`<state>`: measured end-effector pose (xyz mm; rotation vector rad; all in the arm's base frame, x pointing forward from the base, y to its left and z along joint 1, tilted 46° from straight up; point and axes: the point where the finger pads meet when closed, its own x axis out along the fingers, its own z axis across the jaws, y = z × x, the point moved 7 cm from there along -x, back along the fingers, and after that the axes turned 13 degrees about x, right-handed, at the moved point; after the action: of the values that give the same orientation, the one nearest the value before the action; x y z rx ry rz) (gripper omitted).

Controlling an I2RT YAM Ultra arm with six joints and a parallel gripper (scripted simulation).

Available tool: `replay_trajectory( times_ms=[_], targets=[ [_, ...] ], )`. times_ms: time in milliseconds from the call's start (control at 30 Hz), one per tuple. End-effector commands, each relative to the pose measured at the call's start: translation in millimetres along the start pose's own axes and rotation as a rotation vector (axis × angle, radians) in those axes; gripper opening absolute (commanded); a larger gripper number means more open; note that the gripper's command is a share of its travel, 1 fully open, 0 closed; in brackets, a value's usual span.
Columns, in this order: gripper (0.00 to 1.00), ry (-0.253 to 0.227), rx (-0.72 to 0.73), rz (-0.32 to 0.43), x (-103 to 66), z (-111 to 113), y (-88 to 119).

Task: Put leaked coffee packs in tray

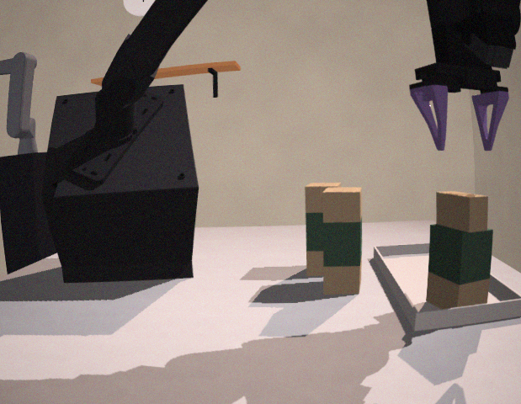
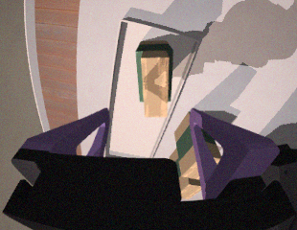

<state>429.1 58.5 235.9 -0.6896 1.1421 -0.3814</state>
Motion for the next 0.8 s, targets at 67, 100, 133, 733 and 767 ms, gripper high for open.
replay_trajectory(
  times_ms=[67, 100, 133, 733, 767],
  targets=[
    [0.79, 0.008, -0.033, -0.006, -2.7, 0.6, 9.9],
    [0.79, 0.010, -0.039, -0.006, -2.1, 0.0, 10.6],
    [0.79, 0.016, -0.056, -0.006, -0.6, -1.8, 12.3],
    [0.79, -0.014, -0.590, 0.001, -8.8, -21.8, 43.1],
    [0.79, -0.014, -0.596, 0.001, -8.8, -22.1, 43.5]
  ],
)
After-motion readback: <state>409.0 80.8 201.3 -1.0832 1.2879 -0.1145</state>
